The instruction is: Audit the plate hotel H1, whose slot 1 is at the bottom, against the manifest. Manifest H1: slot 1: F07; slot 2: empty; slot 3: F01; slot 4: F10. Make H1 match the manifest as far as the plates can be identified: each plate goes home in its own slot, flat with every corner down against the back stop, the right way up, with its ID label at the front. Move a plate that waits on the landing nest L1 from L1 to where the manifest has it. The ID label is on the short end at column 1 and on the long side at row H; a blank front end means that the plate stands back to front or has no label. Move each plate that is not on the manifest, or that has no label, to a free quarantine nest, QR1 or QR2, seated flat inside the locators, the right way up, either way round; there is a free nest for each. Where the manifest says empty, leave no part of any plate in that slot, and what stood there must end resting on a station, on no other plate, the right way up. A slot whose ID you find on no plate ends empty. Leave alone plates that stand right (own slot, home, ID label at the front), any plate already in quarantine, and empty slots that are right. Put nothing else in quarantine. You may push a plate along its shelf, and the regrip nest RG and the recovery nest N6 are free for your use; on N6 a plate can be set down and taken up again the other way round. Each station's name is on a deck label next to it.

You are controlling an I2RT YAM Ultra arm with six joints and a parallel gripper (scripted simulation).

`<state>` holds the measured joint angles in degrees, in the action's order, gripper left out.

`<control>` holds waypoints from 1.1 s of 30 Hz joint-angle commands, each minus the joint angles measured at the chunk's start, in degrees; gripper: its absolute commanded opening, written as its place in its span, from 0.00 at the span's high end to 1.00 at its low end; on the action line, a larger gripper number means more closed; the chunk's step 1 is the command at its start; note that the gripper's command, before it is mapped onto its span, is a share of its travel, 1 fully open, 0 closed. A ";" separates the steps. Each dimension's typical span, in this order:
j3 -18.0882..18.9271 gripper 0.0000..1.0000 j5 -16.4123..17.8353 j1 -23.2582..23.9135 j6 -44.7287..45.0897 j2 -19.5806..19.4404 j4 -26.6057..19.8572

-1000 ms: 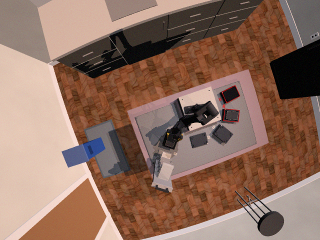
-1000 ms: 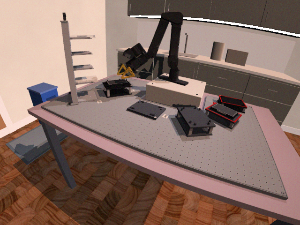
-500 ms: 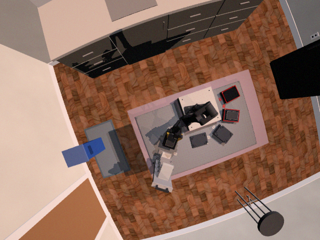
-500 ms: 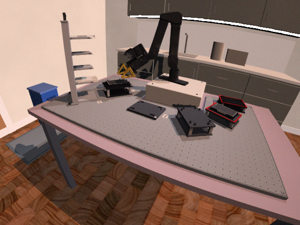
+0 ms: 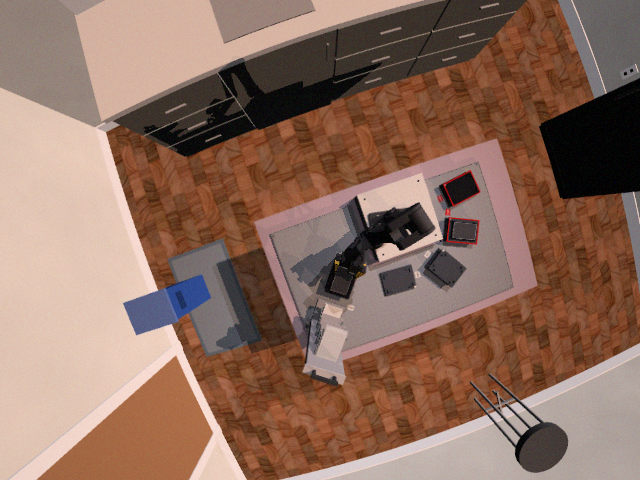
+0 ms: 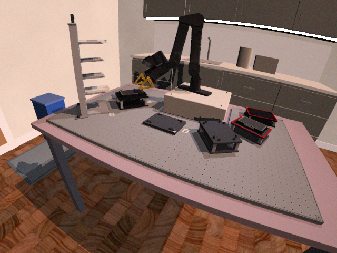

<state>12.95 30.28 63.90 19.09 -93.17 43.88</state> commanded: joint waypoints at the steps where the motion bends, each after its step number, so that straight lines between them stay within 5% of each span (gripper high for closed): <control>1: -0.33 0.00 1.16 0.58 0.84 0.07 1.08; 11: -2.16 0.00 2.58 2.35 2.08 -0.56 2.85; 33: -3.46 0.00 3.02 2.90 2.47 -10.42 13.77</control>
<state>9.43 32.86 66.76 21.34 -103.07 55.44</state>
